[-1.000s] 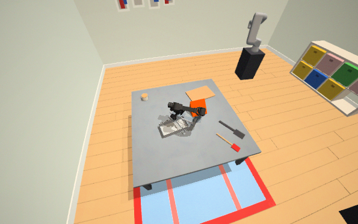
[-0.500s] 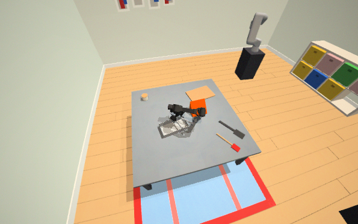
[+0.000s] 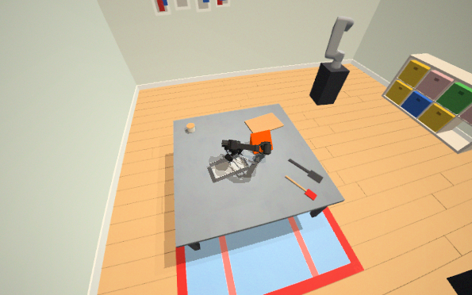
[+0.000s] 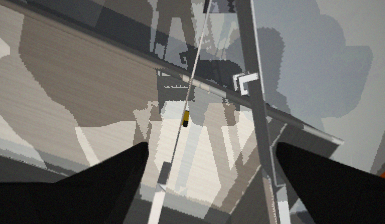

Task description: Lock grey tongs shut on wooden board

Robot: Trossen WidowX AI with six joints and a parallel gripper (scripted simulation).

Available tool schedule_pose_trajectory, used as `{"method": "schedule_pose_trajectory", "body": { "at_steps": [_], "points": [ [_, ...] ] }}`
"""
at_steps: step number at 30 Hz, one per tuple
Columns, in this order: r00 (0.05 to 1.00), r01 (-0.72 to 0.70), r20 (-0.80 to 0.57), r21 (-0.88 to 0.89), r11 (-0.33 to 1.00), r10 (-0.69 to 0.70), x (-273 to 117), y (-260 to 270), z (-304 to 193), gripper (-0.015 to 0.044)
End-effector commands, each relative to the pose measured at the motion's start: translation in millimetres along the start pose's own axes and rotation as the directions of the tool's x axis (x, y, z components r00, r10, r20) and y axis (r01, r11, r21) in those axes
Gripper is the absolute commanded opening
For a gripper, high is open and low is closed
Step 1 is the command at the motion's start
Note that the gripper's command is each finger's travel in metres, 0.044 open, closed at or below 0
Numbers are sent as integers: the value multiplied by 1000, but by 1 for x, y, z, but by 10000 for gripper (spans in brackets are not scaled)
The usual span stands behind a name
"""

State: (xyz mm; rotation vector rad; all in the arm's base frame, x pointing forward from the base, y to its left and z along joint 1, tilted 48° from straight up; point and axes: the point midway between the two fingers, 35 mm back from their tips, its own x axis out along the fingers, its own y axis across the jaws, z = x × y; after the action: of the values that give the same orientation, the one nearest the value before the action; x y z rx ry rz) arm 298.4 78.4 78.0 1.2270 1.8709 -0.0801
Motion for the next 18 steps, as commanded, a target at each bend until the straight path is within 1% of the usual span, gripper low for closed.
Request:
{"method": "schedule_pose_trajectory", "body": {
  "at_steps": [1,15,18],
  "points": [
    [1000,-4,-5,5,1000,4,7,-1,-2,440],
    [1000,-6,-10,4,1000,6,29,-3,-5,440],
    [1000,-2,-6,-1,1000,2,26,-2,-4,433]
  ]
}}
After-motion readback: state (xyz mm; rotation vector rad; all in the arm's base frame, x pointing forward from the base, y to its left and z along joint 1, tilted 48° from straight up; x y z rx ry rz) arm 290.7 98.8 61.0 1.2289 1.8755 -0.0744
